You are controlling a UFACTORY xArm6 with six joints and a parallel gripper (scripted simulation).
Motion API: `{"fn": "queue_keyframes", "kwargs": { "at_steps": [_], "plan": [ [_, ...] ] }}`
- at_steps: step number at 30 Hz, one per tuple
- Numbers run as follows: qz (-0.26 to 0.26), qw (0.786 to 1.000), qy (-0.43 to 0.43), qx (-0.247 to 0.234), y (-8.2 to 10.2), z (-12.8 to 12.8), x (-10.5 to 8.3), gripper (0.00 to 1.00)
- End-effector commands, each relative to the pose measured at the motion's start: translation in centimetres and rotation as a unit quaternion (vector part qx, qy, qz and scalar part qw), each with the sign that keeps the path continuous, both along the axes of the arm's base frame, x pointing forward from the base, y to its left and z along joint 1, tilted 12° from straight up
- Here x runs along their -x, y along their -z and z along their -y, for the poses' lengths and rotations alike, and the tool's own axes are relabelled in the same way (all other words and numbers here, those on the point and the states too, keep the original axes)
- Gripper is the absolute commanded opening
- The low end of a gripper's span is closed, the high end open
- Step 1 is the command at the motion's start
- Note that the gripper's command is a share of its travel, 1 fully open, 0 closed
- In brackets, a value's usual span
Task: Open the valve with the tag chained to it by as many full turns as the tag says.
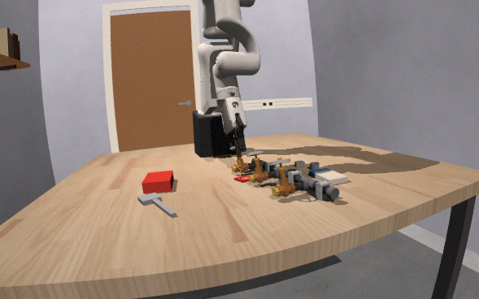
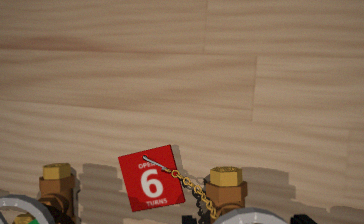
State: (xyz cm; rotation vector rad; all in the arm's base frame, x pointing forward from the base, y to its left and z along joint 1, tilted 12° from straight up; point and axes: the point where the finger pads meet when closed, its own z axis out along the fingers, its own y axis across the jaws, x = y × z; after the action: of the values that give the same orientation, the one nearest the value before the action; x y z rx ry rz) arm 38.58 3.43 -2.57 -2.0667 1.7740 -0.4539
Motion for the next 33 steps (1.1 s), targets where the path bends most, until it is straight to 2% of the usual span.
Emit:
{"fn": "queue_keyframes", "kwargs": {
  "at_steps": [1,11,17,21,23,28,33],
  "plan": [
    [0.001,1.0,-0.001,0.001,-0.06,-0.01,-0.07,0.0],
    [0.004,0.999,-0.033,0.018,-0.06,-0.01,-0.07,0.0],
    [0.009,0.994,-0.099,0.054,-0.06,-0.01,-0.07,0.0],
    [0.015,0.982,-0.165,0.09,-0.06,-0.01,-0.07,0.0],
    [0.015,0.982,-0.165,0.09,-0.06,-0.01,-0.07,0.0],
    [0.024,0.952,-0.268,0.146,-0.06,-0.01,-0.07,0.0],
    [0.033,0.9,-0.381,0.206,-0.06,-0.01,-0.08,0.0]
  ]
}}
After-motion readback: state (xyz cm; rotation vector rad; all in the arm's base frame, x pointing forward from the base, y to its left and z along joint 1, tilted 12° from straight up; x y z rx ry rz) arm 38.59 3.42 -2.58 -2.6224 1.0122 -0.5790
